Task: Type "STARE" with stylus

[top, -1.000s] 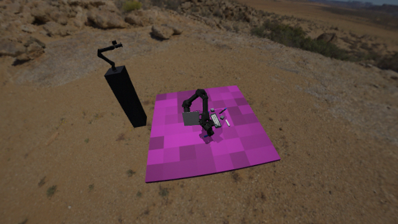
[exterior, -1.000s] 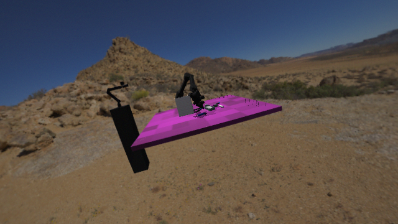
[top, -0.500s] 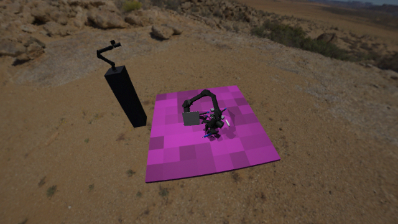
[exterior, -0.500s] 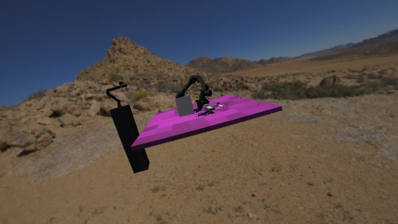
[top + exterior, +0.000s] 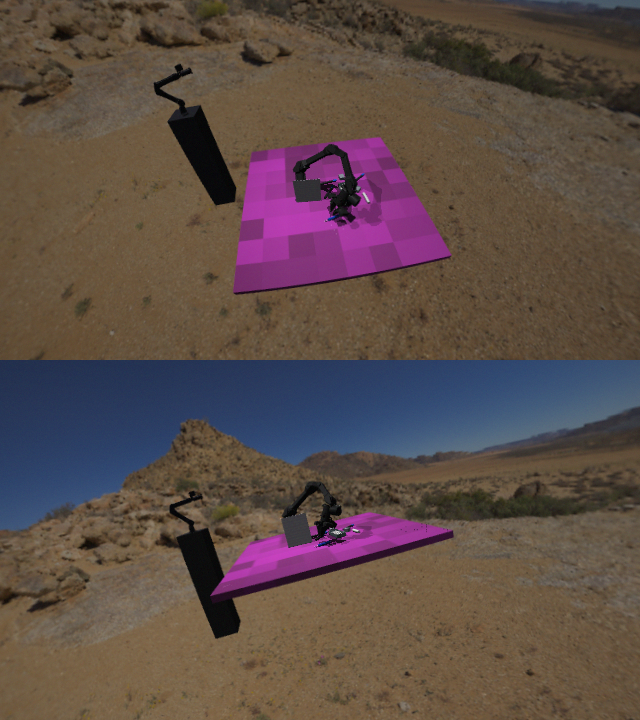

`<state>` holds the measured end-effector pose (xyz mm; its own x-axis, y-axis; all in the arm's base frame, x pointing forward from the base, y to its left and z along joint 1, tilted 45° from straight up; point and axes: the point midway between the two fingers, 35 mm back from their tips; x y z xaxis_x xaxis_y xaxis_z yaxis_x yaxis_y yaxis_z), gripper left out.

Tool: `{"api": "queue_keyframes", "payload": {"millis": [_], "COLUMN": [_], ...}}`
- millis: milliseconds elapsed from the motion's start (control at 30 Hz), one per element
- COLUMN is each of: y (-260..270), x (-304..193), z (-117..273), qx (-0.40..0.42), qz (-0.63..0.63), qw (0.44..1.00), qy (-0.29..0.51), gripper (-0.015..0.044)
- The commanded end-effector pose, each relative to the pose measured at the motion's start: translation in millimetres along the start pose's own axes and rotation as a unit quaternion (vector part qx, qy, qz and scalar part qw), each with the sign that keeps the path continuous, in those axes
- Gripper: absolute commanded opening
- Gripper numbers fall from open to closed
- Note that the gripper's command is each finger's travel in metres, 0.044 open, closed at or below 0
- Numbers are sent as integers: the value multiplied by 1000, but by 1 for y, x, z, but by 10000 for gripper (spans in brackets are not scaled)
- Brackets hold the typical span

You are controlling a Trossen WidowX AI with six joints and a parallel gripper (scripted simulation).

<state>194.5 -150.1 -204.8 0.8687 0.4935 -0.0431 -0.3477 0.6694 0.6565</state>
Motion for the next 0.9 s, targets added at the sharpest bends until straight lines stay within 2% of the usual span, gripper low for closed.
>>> {"api": "queue_keyframes", "payload": {"millis": [0,867], "y": [-1,-2], "x": [2,12], "z": [-4,-18], "qx": [0,0], "qz": [-1,-1], "qw": [1000,1000], "qy": [1,0], "gripper": [150,150]}}
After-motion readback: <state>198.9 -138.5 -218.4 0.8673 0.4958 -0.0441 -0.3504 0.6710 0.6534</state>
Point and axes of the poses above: the point midway between the two fingers, 35 mm back from their tips, its own z axis back along the fingers, its own y axis across the jaws, x = y × z, and after that the axes turned 7 degrees about z, right-handed
